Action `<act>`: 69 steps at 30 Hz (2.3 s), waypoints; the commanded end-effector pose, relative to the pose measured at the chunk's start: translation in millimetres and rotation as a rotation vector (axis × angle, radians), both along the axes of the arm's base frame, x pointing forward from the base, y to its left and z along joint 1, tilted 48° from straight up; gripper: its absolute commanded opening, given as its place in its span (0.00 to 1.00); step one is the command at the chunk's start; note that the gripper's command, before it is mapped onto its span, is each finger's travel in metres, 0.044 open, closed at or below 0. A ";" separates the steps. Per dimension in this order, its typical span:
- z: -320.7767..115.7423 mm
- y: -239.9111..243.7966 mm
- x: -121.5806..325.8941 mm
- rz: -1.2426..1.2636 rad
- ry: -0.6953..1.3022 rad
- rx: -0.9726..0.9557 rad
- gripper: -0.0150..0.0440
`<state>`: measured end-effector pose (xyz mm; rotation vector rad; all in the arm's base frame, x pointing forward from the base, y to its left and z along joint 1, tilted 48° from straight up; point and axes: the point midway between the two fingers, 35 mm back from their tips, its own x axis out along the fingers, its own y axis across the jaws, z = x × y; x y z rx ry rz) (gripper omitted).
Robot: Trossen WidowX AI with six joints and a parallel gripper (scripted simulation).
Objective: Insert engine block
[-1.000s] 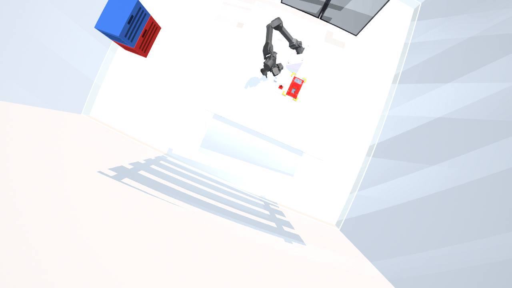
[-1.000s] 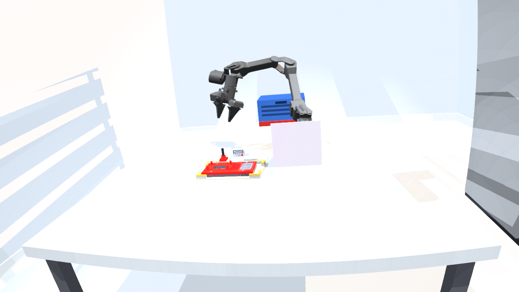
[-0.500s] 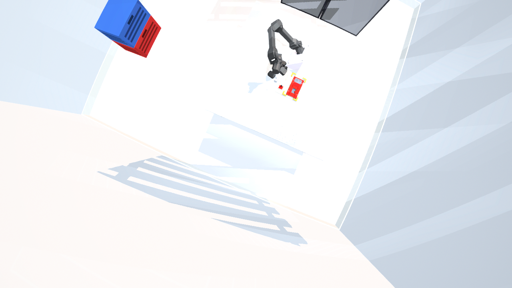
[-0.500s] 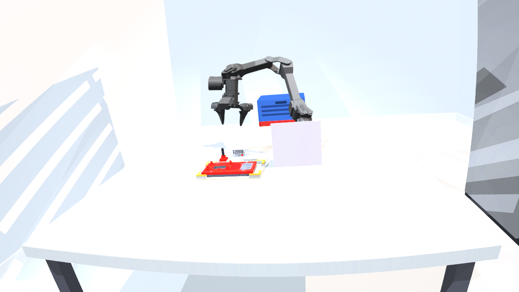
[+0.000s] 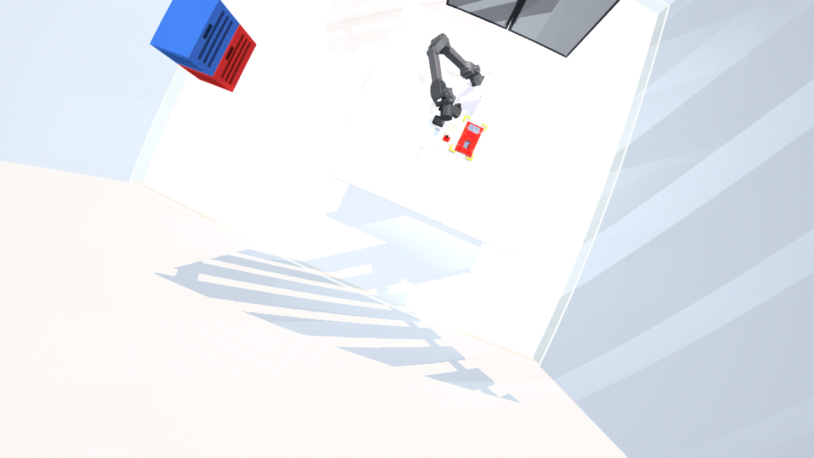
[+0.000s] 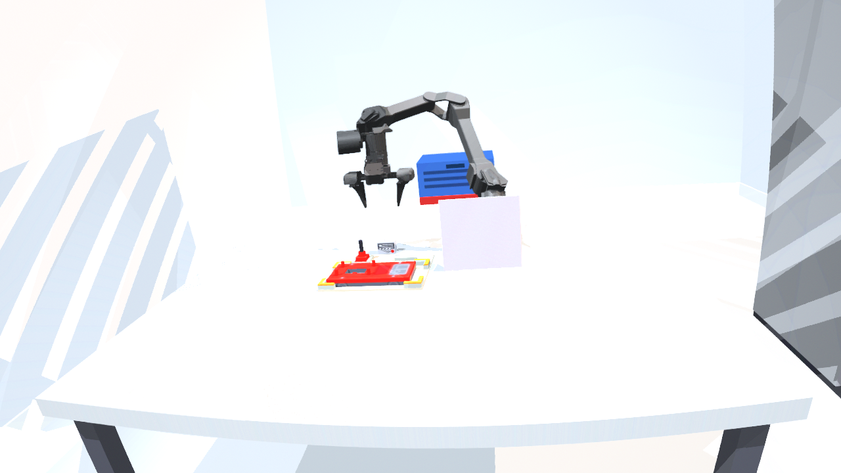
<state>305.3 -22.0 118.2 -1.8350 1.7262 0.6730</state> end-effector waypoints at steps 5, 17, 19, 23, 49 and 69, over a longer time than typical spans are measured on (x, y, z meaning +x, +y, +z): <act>-42.5 -49.3 1.8 0.002 0.013 -0.012 1.00; -52.7 -60.7 2.6 0.002 0.013 -0.012 1.00; -54.2 -62.3 2.9 0.002 0.013 -0.012 1.00; -58.8 -67.0 3.5 0.002 0.013 -0.012 1.00; -78.7 -89.3 4.6 0.002 0.013 -0.014 0.73; -65.6 -71.4 8.5 0.003 0.013 -0.005 0.25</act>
